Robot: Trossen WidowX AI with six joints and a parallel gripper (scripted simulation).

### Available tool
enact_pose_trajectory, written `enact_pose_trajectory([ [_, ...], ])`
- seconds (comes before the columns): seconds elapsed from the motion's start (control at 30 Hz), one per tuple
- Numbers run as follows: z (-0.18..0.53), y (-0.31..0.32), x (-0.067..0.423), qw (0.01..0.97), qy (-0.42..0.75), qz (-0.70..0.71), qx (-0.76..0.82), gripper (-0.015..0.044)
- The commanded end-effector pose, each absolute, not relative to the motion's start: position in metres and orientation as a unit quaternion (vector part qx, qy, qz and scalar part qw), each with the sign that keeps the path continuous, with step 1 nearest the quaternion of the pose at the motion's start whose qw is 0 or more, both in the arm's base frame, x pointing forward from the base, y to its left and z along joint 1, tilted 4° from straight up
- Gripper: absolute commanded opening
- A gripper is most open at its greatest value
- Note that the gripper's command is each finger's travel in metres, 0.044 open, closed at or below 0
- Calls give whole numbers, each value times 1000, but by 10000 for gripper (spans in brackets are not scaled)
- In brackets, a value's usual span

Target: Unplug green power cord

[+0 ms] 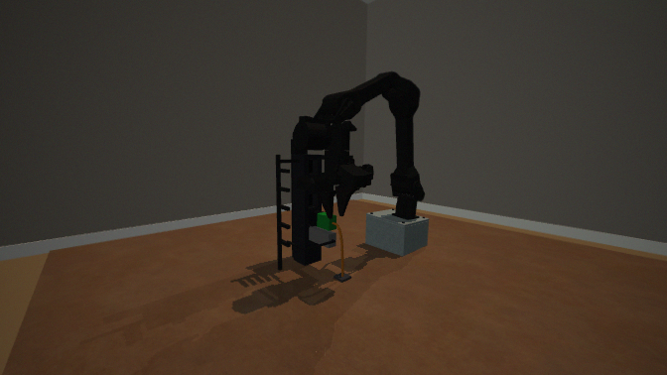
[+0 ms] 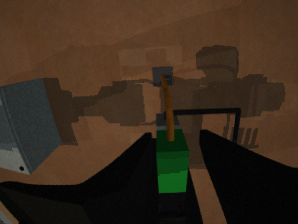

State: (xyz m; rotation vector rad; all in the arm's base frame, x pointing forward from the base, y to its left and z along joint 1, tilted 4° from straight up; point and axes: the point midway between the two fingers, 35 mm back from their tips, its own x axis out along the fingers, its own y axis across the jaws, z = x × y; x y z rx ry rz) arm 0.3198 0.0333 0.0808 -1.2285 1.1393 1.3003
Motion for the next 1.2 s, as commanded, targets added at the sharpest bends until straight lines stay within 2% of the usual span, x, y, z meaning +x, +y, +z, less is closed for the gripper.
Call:
enact_pose_trajectory([
  [0.0, 80, 25, 320, 487, 469, 536, -505, 160],
  [0.97, 67, 8, 320, 486, 470, 536, -505, 160],
  [1.1, 70, 9, 320, 489, 469, 535, -504, 55],
  [1.17, 70, 9, 320, 489, 469, 535, -504, 42],
])
